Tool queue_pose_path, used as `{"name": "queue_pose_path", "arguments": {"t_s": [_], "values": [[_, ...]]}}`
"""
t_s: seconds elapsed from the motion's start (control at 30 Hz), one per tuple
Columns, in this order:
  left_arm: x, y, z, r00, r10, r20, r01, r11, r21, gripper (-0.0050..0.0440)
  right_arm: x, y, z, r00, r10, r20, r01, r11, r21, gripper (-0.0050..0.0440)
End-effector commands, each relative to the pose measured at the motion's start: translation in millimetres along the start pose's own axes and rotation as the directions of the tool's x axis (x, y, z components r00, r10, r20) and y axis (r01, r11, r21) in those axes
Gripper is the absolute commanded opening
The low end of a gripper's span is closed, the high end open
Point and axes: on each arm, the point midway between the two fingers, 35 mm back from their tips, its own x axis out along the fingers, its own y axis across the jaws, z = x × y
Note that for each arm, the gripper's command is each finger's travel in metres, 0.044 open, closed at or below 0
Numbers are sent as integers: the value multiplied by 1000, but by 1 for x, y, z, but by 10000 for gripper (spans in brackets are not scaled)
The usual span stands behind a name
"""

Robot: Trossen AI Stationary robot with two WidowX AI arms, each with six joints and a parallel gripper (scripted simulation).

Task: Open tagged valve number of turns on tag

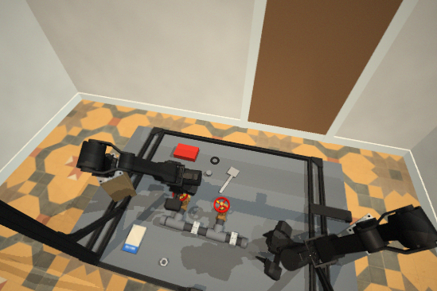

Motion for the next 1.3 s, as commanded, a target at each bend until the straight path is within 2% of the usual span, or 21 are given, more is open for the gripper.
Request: {"name": "queue_pose_path", "arguments": {"t_s": [0.0,0.2,0.4,0.47,0.53,0.67,0.9,1.03,1.27], "values": [[0,0,0,1000,-2,-1,2,975,224,400,0,0,0,1000,0,0,0,1000,0,400],[0,0,0,1000,-2,-2,3,835,550,400,0,0,0,1000,0,0,0,1000,0,400],[0,0,0,1000,-1,-3,4,592,806,400,0,0,0,1000,0,0,0,1000,0,400],[0,0,0,1000,-1,-3,4,592,806,400,0,0,0,1000,0,0,0,1000,0,400],[0,0,0,1000,-1,-3,4,551,835,400,0,0,0,1000,0,0,0,1000,0,400],[0,0,0,1000,-1,-3,4,551,835,400,0,0,0,1000,0,0,0,1000,0,400],[0,0,0,1000,0,-2,1,567,824,232,0,0,0,1000,0,0,0,1000,0,400],[0,0,0,1000,0,-2,1,567,824,232,0,0,0,1000,0,0,0,1000,0,400],[0,0,0,1000,0,-2,1,567,824,64,0,0,0,1000,0,0,0,1000,0,400]]}}
